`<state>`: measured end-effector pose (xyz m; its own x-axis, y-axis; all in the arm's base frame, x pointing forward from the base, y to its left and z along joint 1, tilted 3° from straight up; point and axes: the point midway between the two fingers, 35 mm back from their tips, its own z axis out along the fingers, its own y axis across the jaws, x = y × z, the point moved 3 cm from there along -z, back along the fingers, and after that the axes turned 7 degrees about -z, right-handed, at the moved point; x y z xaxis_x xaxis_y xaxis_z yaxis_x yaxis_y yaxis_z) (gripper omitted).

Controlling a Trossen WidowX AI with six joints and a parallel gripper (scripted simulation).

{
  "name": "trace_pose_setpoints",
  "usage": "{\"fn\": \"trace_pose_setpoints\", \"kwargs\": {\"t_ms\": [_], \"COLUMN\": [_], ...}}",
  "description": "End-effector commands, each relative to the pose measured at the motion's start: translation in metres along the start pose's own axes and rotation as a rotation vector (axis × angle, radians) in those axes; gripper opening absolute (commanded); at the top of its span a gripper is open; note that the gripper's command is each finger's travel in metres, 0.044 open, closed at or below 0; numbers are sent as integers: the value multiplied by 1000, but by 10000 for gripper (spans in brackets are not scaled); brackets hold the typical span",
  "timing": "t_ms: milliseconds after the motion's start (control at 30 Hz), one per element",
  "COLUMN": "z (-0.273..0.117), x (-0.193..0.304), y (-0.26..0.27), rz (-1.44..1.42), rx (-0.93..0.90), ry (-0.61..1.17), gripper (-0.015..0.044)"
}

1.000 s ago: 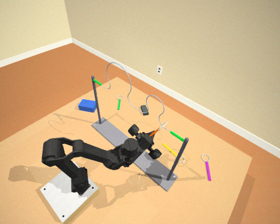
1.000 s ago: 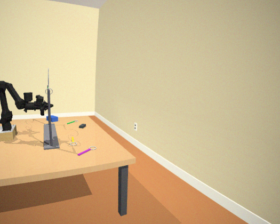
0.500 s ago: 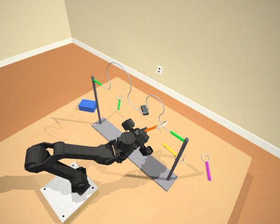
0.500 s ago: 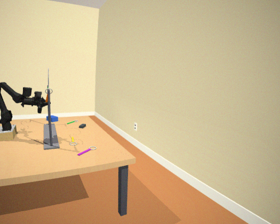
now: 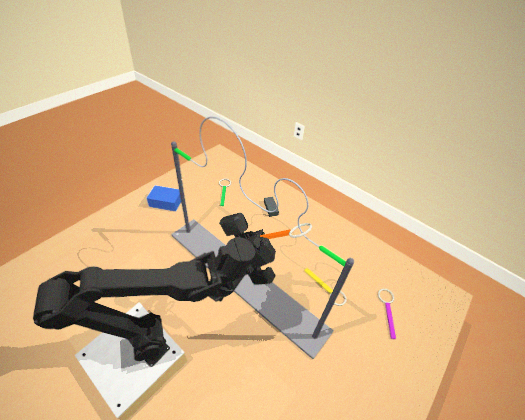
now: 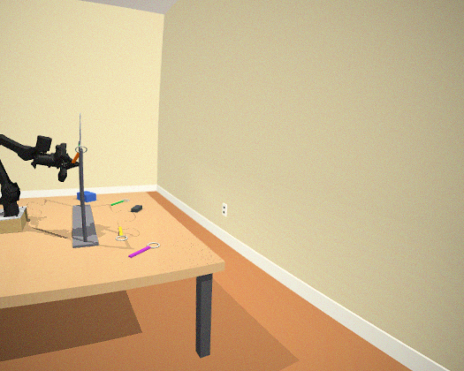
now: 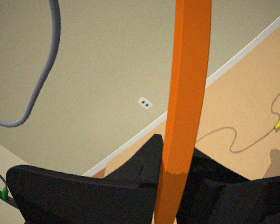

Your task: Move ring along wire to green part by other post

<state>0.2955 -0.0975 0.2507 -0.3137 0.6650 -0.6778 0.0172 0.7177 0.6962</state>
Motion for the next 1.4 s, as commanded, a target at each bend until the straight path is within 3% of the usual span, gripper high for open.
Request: {"fn": "trace_pose_setpoints", "kwargs": {"t_ms": [0, 433, 1367], "z": [-9, -27, -38], "x": [-6, -21, -58], "y": [15, 43, 92], "rz": [70, 280, 707], "rx": [-38, -150, -336], "ry": [40, 162, 135], "gripper": [-150, -150, -150]}}
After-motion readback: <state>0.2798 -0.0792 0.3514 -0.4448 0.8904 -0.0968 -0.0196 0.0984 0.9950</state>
